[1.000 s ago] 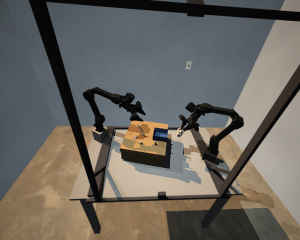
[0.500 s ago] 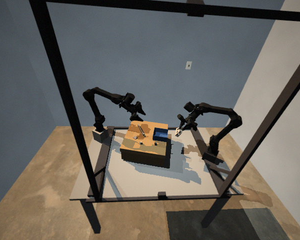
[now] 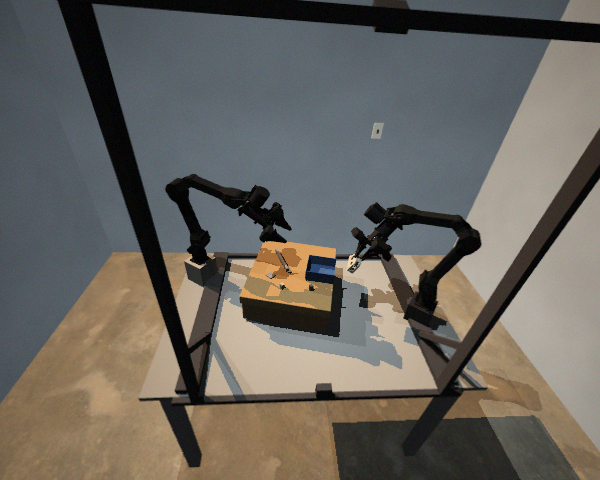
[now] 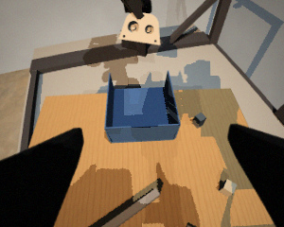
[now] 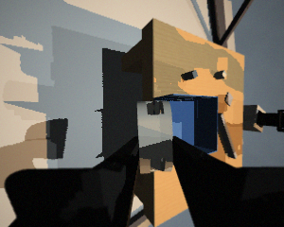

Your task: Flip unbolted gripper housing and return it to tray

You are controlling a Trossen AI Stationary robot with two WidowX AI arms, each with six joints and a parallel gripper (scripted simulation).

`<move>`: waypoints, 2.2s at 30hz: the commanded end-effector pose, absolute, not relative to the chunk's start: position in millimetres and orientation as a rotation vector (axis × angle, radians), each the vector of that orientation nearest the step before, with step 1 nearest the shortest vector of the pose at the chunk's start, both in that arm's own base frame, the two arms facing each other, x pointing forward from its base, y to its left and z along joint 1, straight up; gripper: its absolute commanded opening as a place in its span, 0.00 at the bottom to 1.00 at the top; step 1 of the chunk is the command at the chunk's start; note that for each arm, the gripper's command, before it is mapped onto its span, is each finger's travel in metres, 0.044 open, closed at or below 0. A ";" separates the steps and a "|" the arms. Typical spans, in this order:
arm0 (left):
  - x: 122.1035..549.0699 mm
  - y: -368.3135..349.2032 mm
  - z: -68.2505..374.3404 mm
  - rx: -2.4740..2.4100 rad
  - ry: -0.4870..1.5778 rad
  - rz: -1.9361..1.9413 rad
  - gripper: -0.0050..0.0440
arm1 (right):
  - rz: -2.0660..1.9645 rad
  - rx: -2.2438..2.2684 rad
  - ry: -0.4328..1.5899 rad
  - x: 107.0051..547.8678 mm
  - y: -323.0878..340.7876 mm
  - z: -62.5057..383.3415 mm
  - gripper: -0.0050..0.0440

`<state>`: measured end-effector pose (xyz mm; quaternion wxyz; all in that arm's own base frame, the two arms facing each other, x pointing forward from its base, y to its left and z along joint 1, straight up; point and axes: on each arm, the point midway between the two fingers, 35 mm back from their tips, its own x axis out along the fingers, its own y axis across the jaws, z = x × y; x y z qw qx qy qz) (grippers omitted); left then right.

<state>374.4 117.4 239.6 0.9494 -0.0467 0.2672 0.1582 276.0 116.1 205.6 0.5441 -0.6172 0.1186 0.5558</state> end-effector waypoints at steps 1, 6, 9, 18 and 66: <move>374.1 117.2 248.6 -0.086 0.520 0.319 0.99 | 1.301 -1.473 0.270 282.7 117.9 212.3 0.33; 374.1 117.2 248.6 -0.086 0.520 0.319 0.99 | 1.300 -1.473 0.269 287.4 119.6 212.5 0.33; 374.1 117.2 248.6 -0.086 0.520 0.319 0.99 | 1.300 -1.473 0.269 288.3 119.9 212.6 0.33; 374.1 117.2 248.6 -0.086 0.520 0.319 0.99 | 1.300 -1.473 0.269 296.7 123.0 213.0 0.33; 374.1 117.2 248.6 -0.086 0.520 0.319 0.99 | 1.298 -1.474 0.267 335.7 137.2 215.2 0.33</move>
